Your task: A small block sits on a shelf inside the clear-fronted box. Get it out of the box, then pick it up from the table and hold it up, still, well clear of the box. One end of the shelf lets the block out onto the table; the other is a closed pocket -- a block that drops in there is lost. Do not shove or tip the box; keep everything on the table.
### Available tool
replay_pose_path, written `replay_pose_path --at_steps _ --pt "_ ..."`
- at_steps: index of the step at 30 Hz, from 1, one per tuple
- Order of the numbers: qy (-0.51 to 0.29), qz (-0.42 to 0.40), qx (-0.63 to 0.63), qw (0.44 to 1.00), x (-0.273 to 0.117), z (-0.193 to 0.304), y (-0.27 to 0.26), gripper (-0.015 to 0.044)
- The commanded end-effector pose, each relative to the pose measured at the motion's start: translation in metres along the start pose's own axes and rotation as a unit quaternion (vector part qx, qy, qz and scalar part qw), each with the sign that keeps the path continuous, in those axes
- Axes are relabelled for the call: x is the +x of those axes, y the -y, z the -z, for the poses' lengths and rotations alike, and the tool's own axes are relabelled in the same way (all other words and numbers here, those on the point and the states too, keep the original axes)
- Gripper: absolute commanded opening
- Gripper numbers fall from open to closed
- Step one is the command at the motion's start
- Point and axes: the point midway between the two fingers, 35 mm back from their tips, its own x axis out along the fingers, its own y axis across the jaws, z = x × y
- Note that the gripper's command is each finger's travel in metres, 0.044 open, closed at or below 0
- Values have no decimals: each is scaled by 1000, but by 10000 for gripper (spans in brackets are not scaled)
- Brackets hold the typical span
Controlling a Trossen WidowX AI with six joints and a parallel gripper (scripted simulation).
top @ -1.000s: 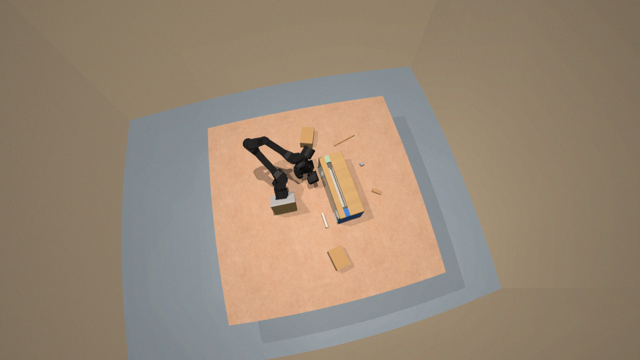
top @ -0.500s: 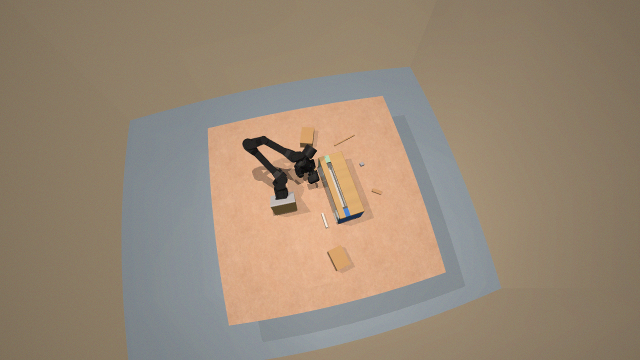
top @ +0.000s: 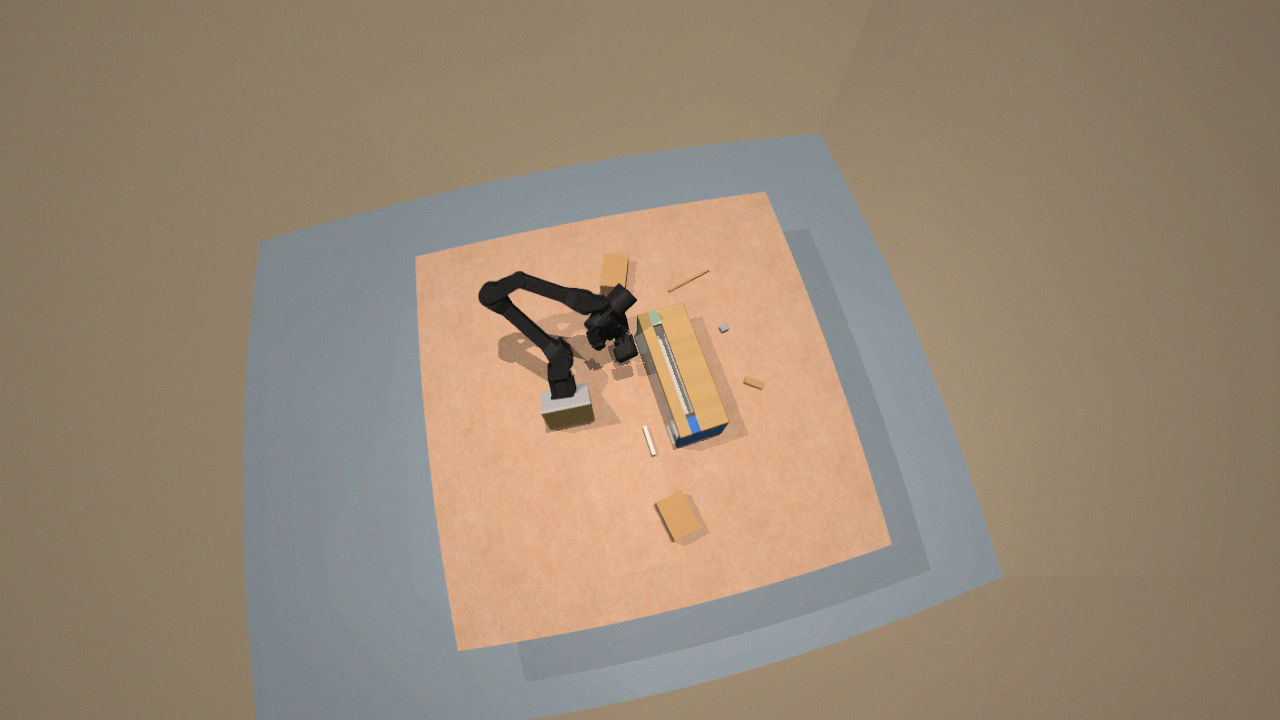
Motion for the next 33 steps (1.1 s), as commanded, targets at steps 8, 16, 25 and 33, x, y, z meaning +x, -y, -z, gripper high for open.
replay_pose_path --at_steps 8,16,25,33 --pt "6 1 167 986 -7 3 0 0" --pt "13 -2 328 945 -11 4 -3 0" --pt "18 -6 499 866 -15 6 -5 0" --pt "22 -10 636 771 -19 8 -7 0"
